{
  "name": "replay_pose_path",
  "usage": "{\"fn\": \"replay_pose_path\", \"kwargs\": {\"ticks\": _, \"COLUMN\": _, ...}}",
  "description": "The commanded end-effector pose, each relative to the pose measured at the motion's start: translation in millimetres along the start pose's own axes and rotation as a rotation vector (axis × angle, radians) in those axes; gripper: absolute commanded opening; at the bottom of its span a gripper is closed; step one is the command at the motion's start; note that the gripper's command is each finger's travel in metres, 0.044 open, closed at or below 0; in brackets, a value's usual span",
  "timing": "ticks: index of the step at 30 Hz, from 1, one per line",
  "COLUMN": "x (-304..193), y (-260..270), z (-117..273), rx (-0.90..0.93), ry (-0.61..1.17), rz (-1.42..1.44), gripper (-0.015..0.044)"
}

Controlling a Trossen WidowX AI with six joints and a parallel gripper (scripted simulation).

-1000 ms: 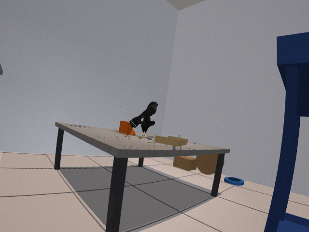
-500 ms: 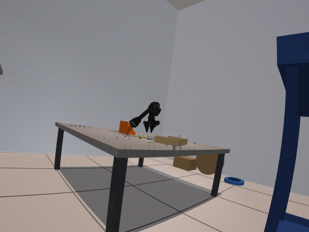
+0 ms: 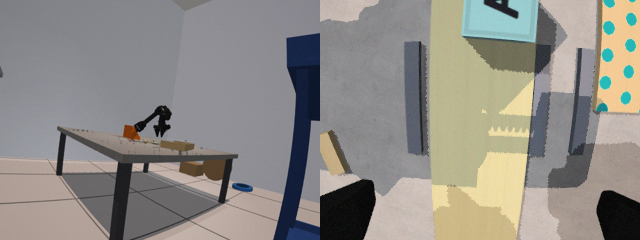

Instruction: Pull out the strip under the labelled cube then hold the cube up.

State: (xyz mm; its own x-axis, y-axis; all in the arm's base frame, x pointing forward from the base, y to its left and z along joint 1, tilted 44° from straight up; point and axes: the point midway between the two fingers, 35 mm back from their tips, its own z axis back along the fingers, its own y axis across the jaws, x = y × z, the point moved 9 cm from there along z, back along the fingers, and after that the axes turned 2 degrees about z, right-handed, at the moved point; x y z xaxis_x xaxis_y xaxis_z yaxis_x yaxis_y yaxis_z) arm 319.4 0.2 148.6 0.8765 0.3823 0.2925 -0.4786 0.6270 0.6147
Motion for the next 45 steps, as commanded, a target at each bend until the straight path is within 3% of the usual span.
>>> {"fn": "replay_pose_path", "kwargs": {"ticks": 1, "x": 15.4, "y": -1.3, "z": 1.1, "rx": 0.008, "ry": -0.002, "rz": -0.010, "gripper": 0.0440}}
{"fn": "replay_pose_path", "kwargs": {"ticks": 19, "x": 71.9, "y": -2.8, "z": 6.2, "rx": 0.008, "ry": -0.005, "rz": -0.008, "gripper": 0.0440}}
{"fn": "replay_pose_path", "kwargs": {"ticks": 26, "x": 72.5, "y": -3.1, "z": -2.4, "rx": 0.007, "ry": -0.005, "rz": -0.007, "gripper": 0.0256}}
{"fn": "replay_pose_path", "kwargs": {"ticks": 45, "x": 73.4, "y": -3.0, "z": -33.4, "rx": 0.008, "ry": -0.006, "rz": -0.007, "gripper": 0.0250}}
